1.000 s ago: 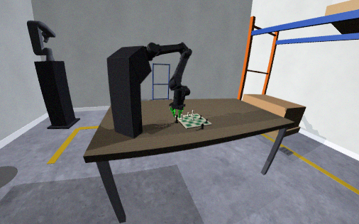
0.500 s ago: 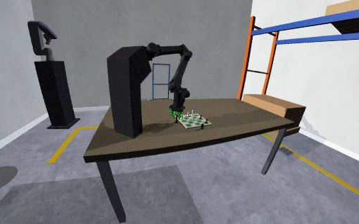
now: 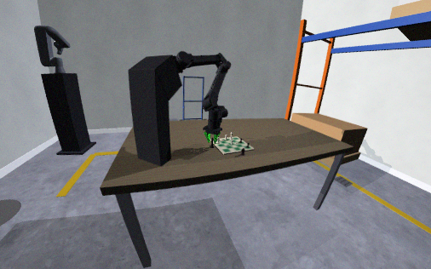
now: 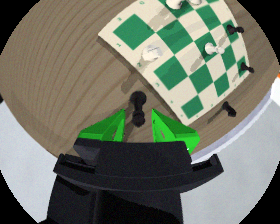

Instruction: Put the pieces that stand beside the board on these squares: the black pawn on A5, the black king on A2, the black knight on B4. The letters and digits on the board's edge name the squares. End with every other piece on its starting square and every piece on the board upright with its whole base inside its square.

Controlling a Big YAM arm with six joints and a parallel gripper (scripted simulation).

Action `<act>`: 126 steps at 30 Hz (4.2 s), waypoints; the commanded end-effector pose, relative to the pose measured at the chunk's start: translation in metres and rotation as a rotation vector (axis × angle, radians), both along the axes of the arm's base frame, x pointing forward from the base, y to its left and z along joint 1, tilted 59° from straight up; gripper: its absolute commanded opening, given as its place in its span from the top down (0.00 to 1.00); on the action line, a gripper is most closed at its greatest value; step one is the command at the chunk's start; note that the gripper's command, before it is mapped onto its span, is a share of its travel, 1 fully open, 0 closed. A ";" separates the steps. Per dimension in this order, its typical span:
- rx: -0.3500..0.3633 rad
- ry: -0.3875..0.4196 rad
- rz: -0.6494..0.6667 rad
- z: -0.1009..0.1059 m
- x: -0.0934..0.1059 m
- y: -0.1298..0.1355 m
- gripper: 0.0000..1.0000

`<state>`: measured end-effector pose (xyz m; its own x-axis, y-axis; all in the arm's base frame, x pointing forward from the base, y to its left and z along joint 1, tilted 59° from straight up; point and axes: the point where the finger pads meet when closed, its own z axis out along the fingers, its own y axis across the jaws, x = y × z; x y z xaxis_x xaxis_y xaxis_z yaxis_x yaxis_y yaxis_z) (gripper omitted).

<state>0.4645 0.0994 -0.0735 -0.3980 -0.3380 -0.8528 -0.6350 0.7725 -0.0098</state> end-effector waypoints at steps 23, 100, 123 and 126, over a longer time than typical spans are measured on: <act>0.004 0.003 0.003 -0.004 -0.002 0.004 1.00; -0.381 -0.321 0.272 0.167 0.060 -0.102 1.00; -0.506 -0.424 0.401 0.207 0.095 -0.096 1.00; -0.499 -0.419 0.396 0.206 0.096 -0.095 1.00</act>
<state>0.5526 -0.0030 0.1334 0.1387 -0.7741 -0.6177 -0.7327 0.3395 -0.5899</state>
